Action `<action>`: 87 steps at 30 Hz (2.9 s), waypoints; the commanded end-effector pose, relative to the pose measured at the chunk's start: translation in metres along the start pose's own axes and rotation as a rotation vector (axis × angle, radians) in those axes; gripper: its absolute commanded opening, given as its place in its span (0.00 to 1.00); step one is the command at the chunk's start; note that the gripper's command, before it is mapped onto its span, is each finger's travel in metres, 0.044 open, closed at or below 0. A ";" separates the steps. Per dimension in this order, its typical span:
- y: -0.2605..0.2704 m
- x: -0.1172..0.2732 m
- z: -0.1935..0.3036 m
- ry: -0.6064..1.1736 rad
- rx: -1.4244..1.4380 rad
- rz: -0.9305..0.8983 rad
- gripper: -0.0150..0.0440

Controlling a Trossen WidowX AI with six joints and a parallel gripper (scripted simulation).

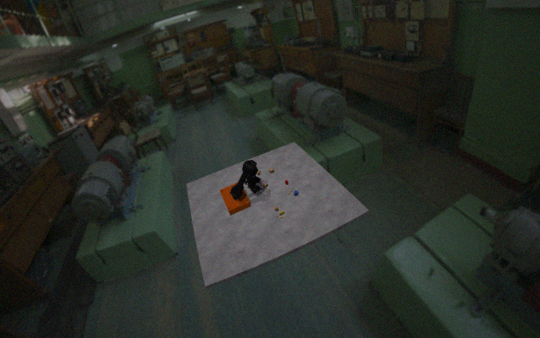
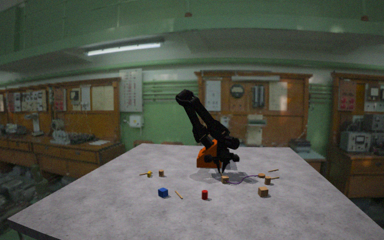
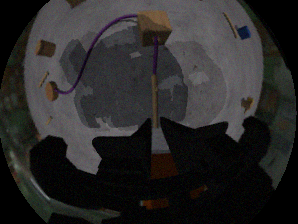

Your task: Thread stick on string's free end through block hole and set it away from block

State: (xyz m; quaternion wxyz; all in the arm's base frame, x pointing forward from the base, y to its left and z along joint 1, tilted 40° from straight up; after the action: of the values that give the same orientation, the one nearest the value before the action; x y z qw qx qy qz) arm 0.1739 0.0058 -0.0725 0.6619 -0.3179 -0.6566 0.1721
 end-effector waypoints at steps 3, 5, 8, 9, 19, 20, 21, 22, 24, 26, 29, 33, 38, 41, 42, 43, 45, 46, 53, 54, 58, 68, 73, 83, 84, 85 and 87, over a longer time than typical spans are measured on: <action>0.001 0.010 -0.002 0.000 0.000 -0.001 0.61; 0.003 0.039 -0.004 0.000 0.001 -0.005 0.61; 0.000 0.078 -0.001 0.001 0.001 -0.005 0.61; 0.000 0.081 -0.001 0.001 0.000 -0.004 0.61; 0.001 0.076 -0.002 -0.005 0.006 -0.003 0.79; 0.001 0.076 -0.002 -0.005 0.006 -0.003 0.83; 0.001 0.076 -0.002 -0.005 0.006 -0.003 0.88; 0.001 0.078 -0.002 -0.005 0.006 -0.003 0.92; 0.000 0.094 -0.002 -0.003 0.005 -0.003 1.00; 0.000 0.103 -0.002 -0.002 0.005 -0.002 1.00; 0.000 0.103 -0.002 -0.002 0.005 -0.002 1.00; 0.000 0.100 -0.002 -0.006 0.010 0.001 1.00; 0.000 0.100 -0.002 -0.006 0.010 0.001 1.00; 0.000 0.100 -0.002 -0.006 0.010 0.001 1.00; 0.000 0.100 -0.002 -0.006 0.010 0.001 1.00; 0.000 0.100 -0.002 -0.006 0.010 0.001 1.00; 0.000 0.100 -0.002 -0.006 0.010 0.001 1.00; 0.000 0.100 -0.002 -0.006 0.010 0.001 1.00; 0.000 0.100 -0.002 -0.006 0.010 0.001 1.00; 0.000 0.100 -0.002 -0.006 0.010 0.001 1.00; 0.000 0.100 -0.002 -0.006 0.010 0.001 1.00; 0.000 0.100 -0.002 -0.006 0.010 0.001 1.00; 0.000 0.100 -0.002 -0.006 0.010 0.001 1.00; 0.000 0.100 -0.002 -0.006 0.010 0.001 1.00; 0.000 0.100 -0.002 -0.006 0.010 0.001 1.00; 0.000 0.100 -0.002 -0.006 0.010 0.001 1.00; 0.000 0.100 -0.002 -0.006 0.010 0.001 1.00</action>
State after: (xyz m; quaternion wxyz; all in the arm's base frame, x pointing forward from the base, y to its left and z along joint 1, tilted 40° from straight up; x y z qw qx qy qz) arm 0.1836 0.0698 0.0032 0.6615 -0.3144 -0.6575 0.1768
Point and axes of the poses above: the point midway between the two fingers, 35 mm back from their tips, its own x axis back along the fingers, its own y axis across the jaws, z = x × y, the point moved 4 cm from there along x, back along the fingers, and after that the axes turned 14 degrees about -x, right-handed, at the moved point
